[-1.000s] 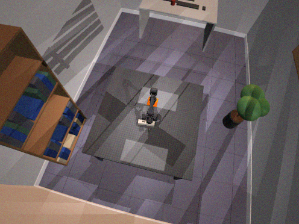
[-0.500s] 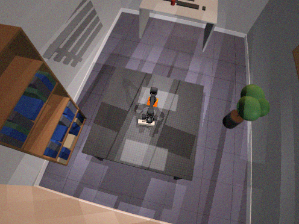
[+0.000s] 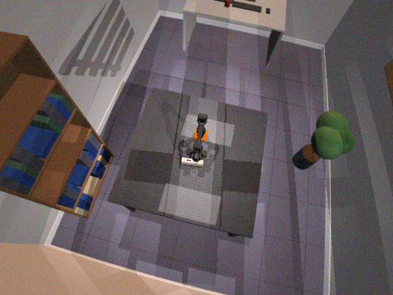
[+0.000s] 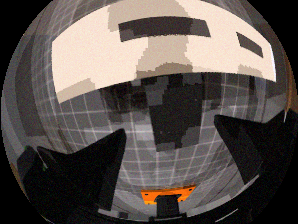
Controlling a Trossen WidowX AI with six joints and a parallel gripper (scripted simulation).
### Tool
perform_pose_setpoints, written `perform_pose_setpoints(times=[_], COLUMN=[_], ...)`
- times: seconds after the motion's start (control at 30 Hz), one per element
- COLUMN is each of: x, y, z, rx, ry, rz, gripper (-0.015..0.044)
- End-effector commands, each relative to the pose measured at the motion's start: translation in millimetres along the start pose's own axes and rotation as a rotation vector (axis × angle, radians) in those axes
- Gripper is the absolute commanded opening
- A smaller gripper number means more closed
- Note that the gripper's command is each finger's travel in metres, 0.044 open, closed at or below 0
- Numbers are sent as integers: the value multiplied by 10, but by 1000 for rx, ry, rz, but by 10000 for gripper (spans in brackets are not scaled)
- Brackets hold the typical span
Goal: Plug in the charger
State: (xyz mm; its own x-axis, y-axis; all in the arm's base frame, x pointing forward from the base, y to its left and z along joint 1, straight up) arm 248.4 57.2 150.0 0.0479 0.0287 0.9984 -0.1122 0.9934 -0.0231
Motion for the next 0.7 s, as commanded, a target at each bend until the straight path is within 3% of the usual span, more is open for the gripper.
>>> perform_pose_setpoints(times=[0.0,0.67], x=[2,-21], y=[-7,-52], z=[50,302], rx=[6,6], ry=[-3,-1], rz=[-4,-4], gripper=[440,440])
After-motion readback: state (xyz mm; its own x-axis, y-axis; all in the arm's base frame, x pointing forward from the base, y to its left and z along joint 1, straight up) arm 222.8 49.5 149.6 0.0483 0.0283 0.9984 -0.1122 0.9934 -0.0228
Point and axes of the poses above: the point midway between the two fingers, 35 mm back from their tips, its own x axis back along the fingers, its own y axis across the jaws, z = x × y, the point moved 10 cm from there along x, back along the fingers, and after that the axes turned 9 degrees about -x, right-handed, at the moved point
